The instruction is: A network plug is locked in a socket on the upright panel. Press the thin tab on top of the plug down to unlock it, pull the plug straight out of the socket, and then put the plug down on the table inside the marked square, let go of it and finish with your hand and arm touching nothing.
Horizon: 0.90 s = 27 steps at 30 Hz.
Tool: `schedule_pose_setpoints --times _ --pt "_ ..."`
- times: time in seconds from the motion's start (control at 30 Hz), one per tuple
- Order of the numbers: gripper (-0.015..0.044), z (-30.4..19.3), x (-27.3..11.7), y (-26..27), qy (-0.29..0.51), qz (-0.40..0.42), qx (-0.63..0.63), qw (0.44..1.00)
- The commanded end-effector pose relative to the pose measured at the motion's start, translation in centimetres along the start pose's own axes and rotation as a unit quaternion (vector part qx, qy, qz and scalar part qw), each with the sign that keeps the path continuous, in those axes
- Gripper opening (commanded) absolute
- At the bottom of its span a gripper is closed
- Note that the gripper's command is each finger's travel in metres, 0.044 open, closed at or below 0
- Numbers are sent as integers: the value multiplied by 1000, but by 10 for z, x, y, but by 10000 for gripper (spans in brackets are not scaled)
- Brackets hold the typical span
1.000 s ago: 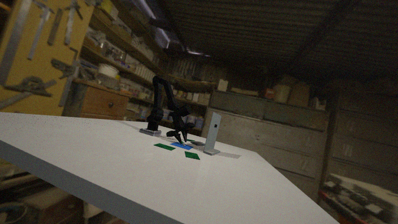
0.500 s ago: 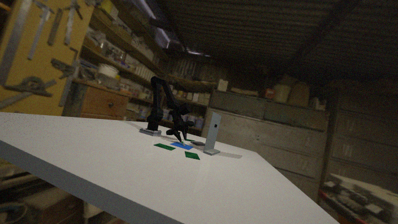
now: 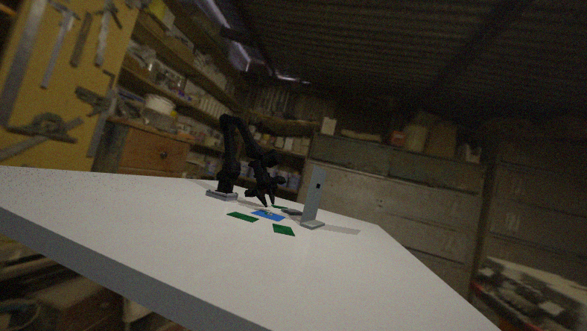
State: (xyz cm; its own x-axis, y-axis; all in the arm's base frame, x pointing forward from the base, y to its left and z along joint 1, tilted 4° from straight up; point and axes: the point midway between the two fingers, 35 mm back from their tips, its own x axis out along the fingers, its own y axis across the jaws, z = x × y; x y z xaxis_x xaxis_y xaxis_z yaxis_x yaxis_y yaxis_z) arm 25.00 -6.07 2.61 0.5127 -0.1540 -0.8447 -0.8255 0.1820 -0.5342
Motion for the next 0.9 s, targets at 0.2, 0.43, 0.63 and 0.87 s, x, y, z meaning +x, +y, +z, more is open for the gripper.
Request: schedule_pose_setpoints --times 0.2,0.43,0.63,0.87 --pt "156 0 -9 -7 1 0 2 1000" --pt "156 0 -17 -14 1 0 2 1000" --pt "156 0 -24 -20 1 0 2 1000" --pt "156 0 -33 -26 1 0 2 1000"
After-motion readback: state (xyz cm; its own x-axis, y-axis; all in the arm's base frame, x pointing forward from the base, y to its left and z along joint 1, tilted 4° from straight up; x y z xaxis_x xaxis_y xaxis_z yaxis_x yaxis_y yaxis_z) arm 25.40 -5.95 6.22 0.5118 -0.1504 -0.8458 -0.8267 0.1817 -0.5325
